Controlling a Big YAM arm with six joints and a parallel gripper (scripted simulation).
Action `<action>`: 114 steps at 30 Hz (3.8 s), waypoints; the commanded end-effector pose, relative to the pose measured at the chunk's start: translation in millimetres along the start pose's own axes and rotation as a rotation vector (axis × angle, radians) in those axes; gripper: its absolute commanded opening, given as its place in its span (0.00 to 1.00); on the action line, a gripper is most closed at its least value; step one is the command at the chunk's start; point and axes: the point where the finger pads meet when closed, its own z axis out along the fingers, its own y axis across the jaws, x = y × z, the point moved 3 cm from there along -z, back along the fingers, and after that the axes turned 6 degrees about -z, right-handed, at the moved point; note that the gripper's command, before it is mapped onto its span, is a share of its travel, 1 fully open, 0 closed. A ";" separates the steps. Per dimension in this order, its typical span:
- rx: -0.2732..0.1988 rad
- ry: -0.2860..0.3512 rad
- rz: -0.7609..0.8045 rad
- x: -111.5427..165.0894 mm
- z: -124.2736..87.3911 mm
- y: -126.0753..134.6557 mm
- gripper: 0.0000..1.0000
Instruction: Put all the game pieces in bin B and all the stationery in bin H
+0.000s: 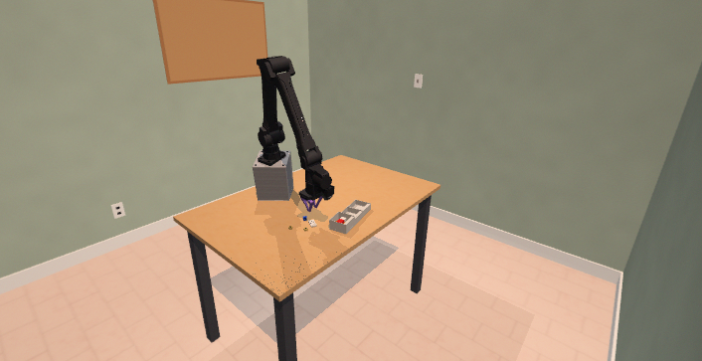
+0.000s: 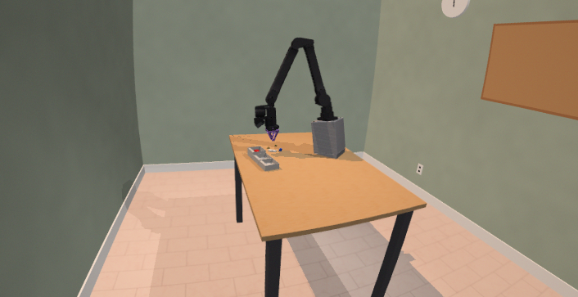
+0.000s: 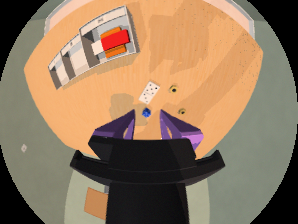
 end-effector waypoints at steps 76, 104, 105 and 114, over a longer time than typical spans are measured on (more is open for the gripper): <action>0.040 -0.106 0.518 -1.9 60.1 -5.0 0.39; 0.037 -0.087 0.514 6.5 75.3 0.3 0.39; 0.037 -0.088 0.514 5.7 75.3 0.1 0.39; 0.037 -0.086 0.514 8.0 76.3 1.4 0.39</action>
